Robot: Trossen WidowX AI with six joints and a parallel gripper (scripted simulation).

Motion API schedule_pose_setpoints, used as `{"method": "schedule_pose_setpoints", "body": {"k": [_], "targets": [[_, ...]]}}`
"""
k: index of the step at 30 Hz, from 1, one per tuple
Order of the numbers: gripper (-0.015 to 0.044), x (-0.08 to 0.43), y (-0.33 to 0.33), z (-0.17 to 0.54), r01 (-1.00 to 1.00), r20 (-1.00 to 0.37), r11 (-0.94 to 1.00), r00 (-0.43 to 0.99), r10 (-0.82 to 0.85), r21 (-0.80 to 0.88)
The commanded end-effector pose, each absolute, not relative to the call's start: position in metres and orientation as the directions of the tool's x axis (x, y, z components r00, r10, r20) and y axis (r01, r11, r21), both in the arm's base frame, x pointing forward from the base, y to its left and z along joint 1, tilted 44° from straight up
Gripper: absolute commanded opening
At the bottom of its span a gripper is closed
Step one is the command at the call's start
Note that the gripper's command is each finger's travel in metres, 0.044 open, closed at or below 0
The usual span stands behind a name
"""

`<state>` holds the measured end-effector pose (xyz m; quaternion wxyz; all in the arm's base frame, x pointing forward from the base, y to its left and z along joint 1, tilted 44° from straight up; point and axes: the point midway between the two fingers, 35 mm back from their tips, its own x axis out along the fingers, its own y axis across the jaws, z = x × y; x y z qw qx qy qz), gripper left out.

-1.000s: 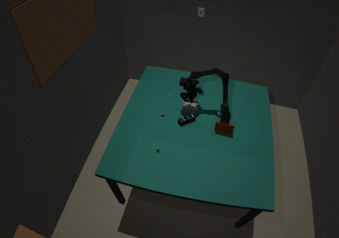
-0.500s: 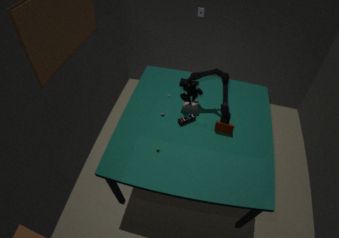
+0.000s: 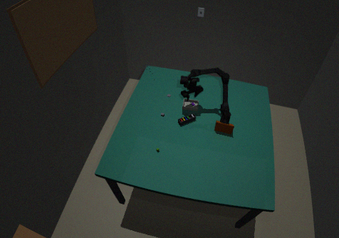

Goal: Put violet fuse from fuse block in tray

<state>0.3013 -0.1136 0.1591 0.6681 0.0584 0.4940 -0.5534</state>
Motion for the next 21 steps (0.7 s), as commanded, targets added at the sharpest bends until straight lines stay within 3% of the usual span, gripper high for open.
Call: {"method": "schedule_pose_setpoints", "body": {"k": [1,21], "targets": [[0.033,0.3024,-0.112,0.1618,0.802,-0.726,0.377,-0.099,-0.681,-0.463],[0.033,0.3007,-0.1133,0.1595,0.797,-0.724,0.379,-0.104,-0.682,-0.471]]}}
